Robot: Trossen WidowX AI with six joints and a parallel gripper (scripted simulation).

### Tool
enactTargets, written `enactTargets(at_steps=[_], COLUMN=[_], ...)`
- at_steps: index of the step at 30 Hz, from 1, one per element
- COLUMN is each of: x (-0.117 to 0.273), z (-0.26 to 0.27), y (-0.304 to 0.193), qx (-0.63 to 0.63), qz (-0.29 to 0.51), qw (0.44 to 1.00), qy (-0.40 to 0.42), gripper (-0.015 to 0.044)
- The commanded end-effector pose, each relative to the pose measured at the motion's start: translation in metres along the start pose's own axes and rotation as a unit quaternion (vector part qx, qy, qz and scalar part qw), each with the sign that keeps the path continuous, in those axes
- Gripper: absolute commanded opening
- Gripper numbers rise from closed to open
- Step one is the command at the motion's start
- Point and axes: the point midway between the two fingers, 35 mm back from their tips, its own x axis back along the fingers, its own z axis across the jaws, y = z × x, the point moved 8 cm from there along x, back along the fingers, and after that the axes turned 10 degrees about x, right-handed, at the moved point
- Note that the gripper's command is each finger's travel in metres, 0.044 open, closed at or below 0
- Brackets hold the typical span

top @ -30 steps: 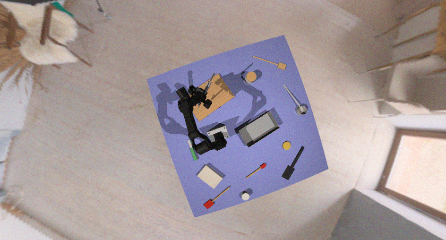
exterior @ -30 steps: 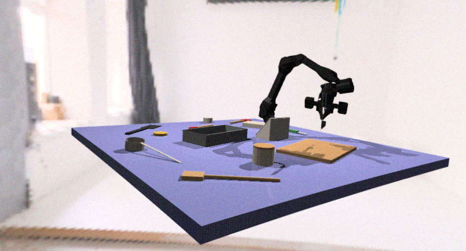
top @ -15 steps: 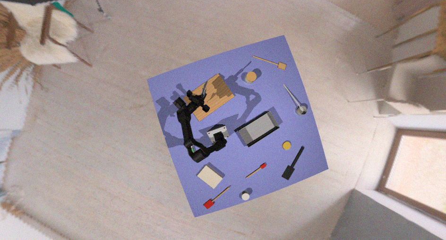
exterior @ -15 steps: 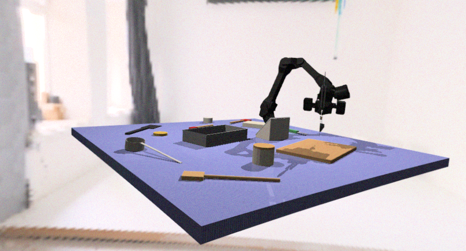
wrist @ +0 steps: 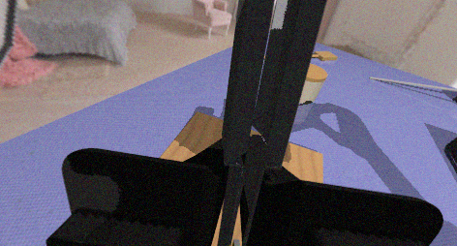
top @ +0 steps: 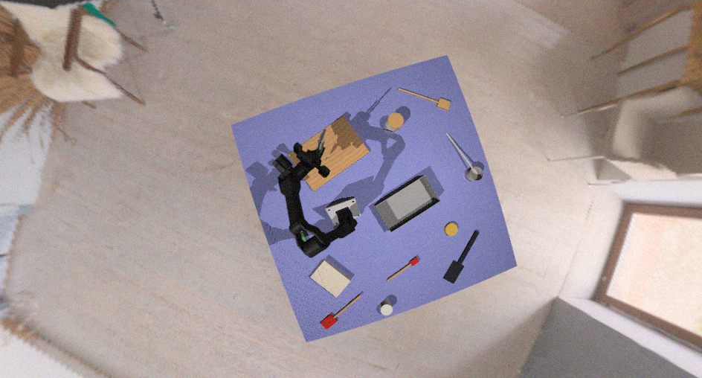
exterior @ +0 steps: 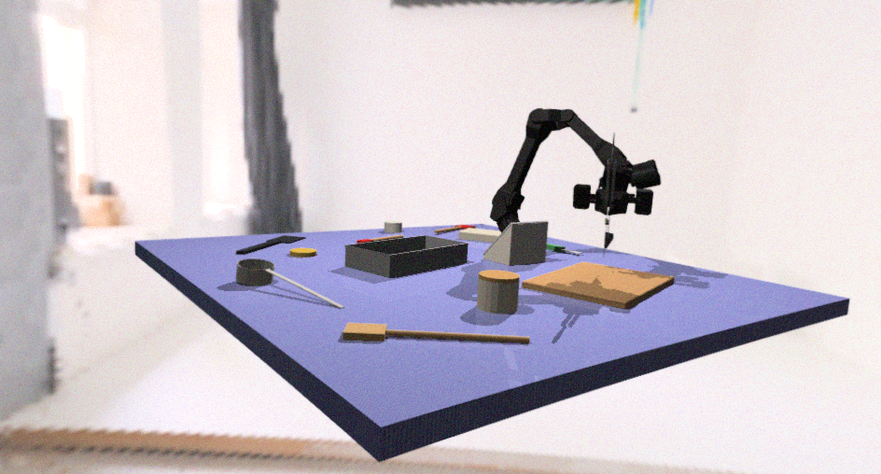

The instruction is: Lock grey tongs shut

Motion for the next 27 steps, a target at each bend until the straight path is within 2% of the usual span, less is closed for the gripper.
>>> enactTargets(at_steps=[1, 21, 27], x=[0.0003, 0.0000, -0.0084], z=[-0.0001, 0.0001, 0.0034], y=[0.0011, 0.0014, 0.0102], qx=[-0.004, -0.004, 0.006], qz=[-0.006, -0.003, 0.054], qw=[1.000, 1.000, 0.999], qy=[-0.001, -0.001, 0.000], gripper=[-0.0150, -0.0150, -0.0150])
